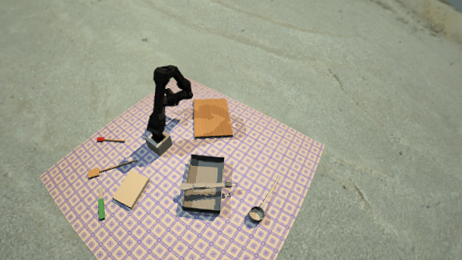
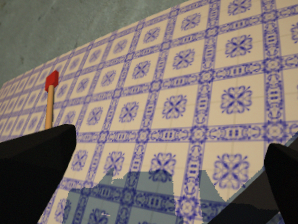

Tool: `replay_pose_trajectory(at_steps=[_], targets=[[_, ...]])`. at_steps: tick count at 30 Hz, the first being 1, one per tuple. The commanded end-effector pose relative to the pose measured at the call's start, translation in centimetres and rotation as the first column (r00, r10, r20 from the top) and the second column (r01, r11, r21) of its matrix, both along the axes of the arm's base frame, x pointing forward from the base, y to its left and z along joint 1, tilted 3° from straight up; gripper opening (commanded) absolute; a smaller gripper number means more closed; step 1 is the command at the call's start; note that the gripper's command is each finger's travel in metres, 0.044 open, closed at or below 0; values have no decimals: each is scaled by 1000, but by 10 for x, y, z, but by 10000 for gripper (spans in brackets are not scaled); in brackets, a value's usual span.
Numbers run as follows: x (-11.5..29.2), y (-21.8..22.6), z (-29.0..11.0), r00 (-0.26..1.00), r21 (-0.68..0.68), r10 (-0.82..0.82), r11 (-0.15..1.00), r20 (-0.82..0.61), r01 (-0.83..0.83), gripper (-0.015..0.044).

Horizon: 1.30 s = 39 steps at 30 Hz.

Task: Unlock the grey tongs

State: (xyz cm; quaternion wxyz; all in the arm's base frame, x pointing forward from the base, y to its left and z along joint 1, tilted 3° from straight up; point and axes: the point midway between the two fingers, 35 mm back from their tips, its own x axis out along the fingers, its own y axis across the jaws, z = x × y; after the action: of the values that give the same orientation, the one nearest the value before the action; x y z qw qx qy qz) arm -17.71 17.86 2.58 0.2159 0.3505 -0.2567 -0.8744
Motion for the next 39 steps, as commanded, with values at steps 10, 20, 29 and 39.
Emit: replay_pose_trajectory(at_steps=[10, 20, 29, 39], targets=[[42, 35, -13, 981, 72, -142, 988, 134, 134, 260], [149, 87, -31, 801, 240, -455, 890, 389, 389, 260], [265, 99, -33, 445, 399, -701, 696, 558, 596, 260], [403, 68, -19, -101, 611, -785, 387, 611, 691, 260]])
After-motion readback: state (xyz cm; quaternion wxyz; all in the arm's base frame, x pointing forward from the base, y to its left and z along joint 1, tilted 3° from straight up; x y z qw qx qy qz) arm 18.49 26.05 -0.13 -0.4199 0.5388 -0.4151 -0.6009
